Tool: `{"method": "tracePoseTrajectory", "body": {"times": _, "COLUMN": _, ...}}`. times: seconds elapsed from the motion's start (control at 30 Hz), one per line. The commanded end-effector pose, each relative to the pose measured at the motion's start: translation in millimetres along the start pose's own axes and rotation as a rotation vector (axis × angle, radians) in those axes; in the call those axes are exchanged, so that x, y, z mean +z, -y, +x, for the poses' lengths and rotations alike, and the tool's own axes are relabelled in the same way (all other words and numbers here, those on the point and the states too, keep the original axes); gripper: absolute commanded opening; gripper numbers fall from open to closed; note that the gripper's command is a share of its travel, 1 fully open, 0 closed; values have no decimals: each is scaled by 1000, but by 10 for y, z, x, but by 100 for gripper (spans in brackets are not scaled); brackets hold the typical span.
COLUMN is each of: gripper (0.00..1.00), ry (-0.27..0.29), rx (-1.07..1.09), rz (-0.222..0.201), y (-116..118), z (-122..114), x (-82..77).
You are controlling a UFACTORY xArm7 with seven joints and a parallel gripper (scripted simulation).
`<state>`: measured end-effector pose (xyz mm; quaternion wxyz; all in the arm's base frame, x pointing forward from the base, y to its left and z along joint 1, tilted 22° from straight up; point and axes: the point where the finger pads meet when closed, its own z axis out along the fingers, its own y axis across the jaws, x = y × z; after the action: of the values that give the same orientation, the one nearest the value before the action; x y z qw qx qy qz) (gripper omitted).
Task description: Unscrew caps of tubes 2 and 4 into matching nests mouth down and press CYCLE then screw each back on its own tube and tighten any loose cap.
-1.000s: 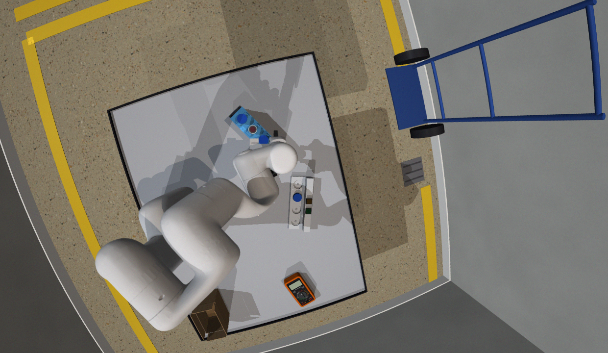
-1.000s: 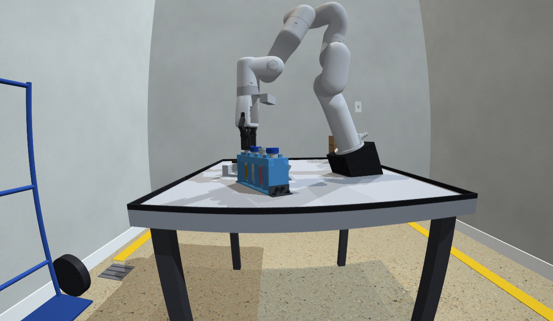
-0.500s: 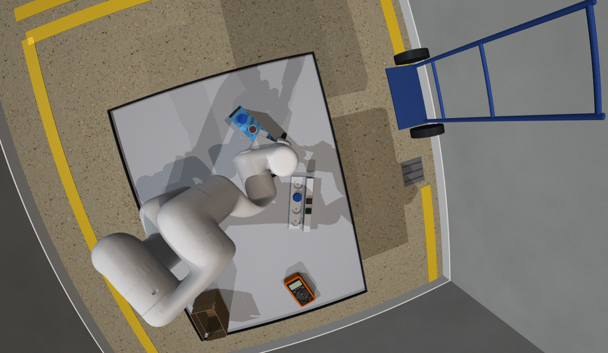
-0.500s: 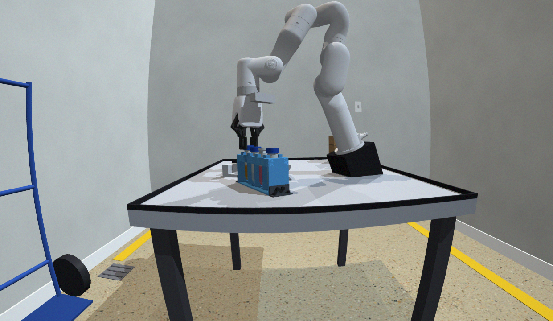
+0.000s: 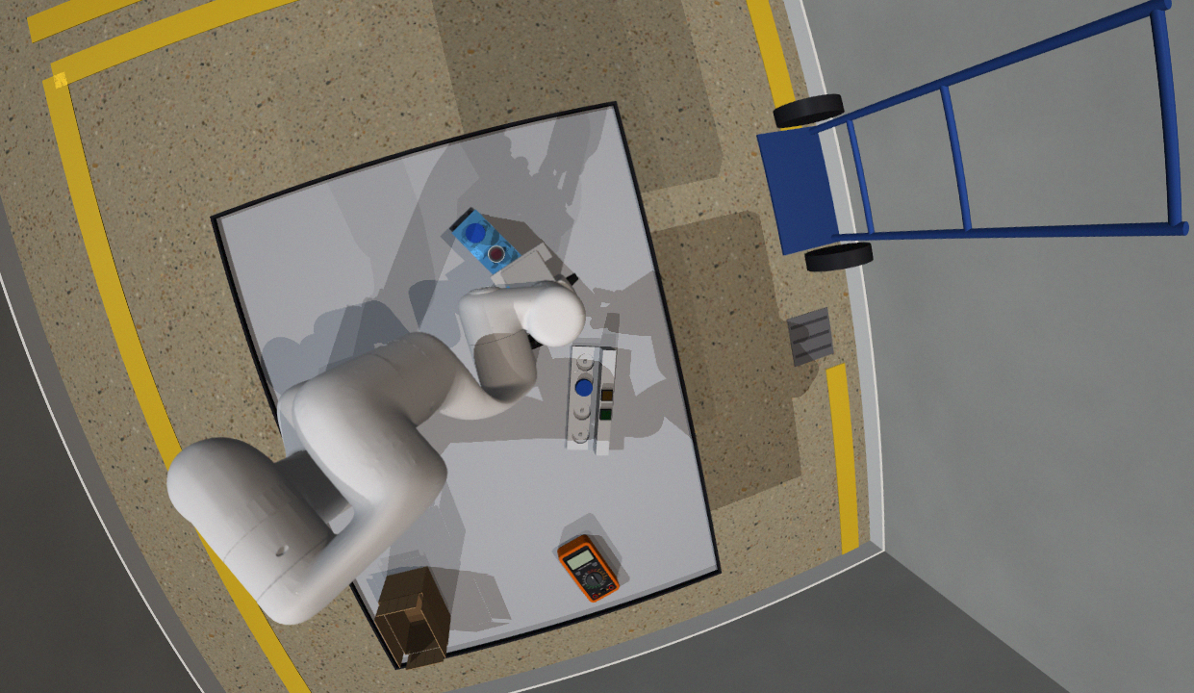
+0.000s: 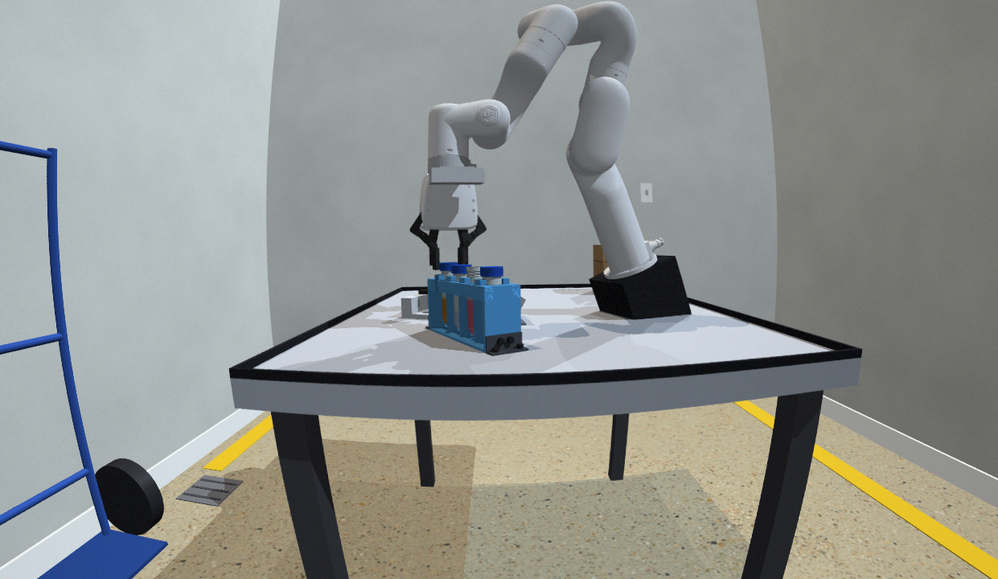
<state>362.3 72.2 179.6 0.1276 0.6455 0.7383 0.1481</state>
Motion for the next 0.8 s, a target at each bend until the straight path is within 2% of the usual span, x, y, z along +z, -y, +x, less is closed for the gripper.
{"method": "tracePoseTrajectory", "body": {"times": 0.0, "gripper": 46, "ry": 23, "rx": 64, "rz": 6, "y": -13, "z": 2, "x": -10}}
{"method": "tracePoseTrajectory", "body": {"times": 0.07, "gripper": 46, "ry": 23, "rx": 64, "rz": 6, "y": -13, "z": 2, "x": -10}}
{"method": "tracePoseTrajectory", "body": {"times": 0.1, "gripper": 0, "ry": 23, "rx": 64, "rz": 6, "y": -13, "z": 2, "x": -10}}
{"method": "tracePoseTrajectory", "body": {"times": 0.57, "gripper": 0, "ry": 23, "rx": 63, "rz": 6, "y": -14, "z": 3, "x": -11}}
{"method": "tracePoseTrajectory", "body": {"times": 0.77, "gripper": 0, "ry": 22, "rx": -186, "rz": 9, "y": -14, "z": 3, "x": -10}}
